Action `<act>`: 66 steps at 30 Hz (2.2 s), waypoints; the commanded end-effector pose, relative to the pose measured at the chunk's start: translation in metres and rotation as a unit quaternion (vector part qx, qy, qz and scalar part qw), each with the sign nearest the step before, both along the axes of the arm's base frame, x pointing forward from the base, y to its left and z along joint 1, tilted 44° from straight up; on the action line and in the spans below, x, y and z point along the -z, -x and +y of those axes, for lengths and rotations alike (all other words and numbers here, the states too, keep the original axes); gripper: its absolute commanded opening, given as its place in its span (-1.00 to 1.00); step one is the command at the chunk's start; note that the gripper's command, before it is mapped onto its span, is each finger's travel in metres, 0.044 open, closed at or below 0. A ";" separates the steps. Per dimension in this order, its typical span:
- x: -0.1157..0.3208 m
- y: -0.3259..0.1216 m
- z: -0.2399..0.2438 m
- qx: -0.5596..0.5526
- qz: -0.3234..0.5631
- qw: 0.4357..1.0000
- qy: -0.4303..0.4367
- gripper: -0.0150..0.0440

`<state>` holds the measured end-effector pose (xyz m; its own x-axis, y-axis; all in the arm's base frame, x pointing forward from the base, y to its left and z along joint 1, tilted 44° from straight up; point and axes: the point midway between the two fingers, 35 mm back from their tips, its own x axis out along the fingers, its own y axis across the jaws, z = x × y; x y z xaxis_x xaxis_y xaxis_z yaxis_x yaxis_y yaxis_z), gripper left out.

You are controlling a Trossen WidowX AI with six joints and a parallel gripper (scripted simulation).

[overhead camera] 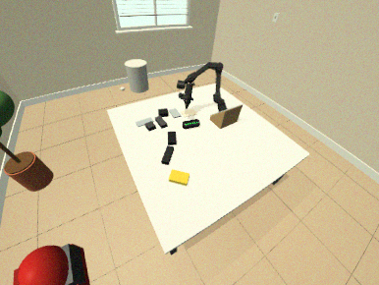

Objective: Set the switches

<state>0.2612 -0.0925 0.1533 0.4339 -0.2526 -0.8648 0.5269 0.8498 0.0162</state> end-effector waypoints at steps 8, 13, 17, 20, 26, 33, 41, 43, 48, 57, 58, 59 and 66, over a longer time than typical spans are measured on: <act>0.089 0.043 0.005 -0.211 0.221 0.936 0.173 -0.49; 0.089 0.042 0.004 -0.211 0.221 0.936 0.173 -0.49; 0.094 0.040 0.000 -0.211 0.221 0.936 0.172 -0.49; 0.097 0.039 -0.003 -0.211 0.221 0.936 0.172 -0.49; 0.104 0.037 -0.010 -0.211 0.221 0.936 0.172 -0.49; 0.113 0.035 -0.018 -0.211 0.221 0.936 0.172 -0.49; 0.122 0.033 -0.027 -0.211 0.221 0.936 0.173 -0.49; 0.124 0.033 -0.029 -0.211 0.221 0.936 0.173 -0.49; 0.127 0.033 -0.032 -0.211 0.221 0.936 0.173 -0.49; 0.129 0.033 -0.030 -0.211 0.221 0.936 0.173 -0.49; 0.129 0.033 -0.030 -0.211 0.221 0.936 0.173 -0.49; 0.129 0.033 -0.029 -0.211 0.221 0.936 0.173 -0.49; 0.131 0.032 -0.027 -0.211 0.221 0.936 0.173 -0.49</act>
<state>0.2284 -0.1207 0.0226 0.1746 -0.4364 -0.8826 0.0294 0.8983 -0.4384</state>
